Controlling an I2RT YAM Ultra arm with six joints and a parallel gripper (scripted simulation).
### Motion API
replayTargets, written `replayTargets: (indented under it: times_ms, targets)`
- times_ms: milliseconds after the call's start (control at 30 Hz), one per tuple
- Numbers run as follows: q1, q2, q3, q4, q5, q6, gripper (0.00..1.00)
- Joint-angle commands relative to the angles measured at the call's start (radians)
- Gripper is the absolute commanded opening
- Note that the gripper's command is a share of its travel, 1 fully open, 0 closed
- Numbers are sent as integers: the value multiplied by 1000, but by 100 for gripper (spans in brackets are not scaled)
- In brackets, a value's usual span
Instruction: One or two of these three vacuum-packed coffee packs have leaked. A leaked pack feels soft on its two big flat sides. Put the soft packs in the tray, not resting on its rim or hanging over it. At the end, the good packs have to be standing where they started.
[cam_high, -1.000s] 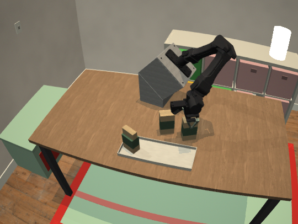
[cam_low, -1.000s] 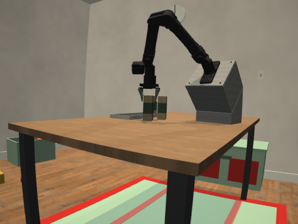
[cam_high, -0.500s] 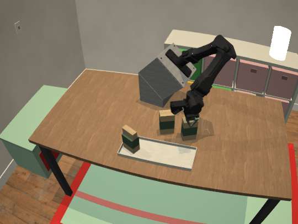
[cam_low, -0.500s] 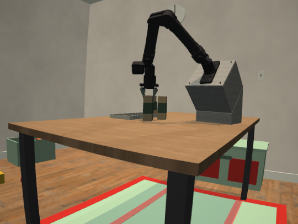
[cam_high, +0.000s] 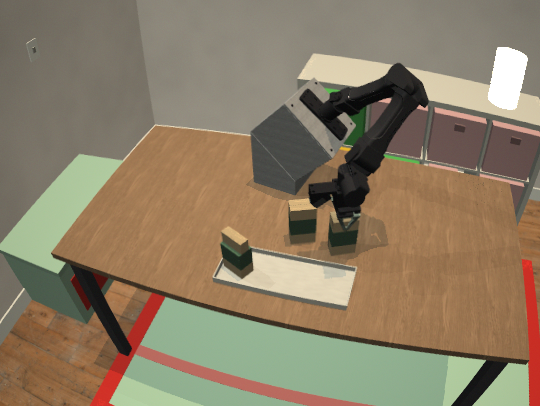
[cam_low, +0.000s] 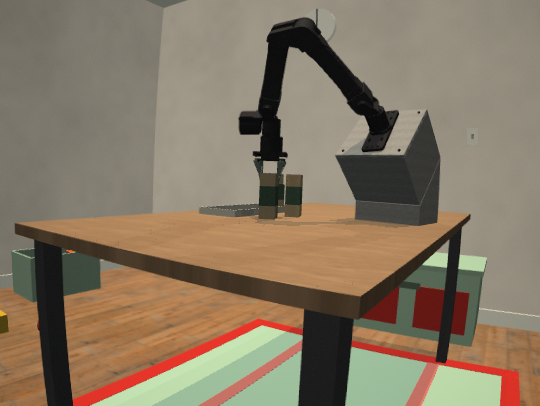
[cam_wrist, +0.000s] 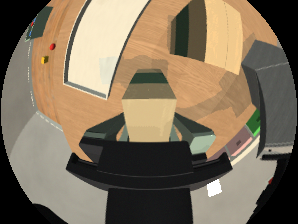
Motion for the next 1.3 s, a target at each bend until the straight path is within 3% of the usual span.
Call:
replayTargets:
  times_ms: [0, 967, 1000, 1267]
  targets:
    - [-15, -16, 4, 1, 12, 2, 24]
    - [-15, -16, 4, 1, 12, 2, 24]
    - [-15, -16, 4, 1, 12, 2, 77]
    - [-15, -16, 4, 1, 12, 2, 77]
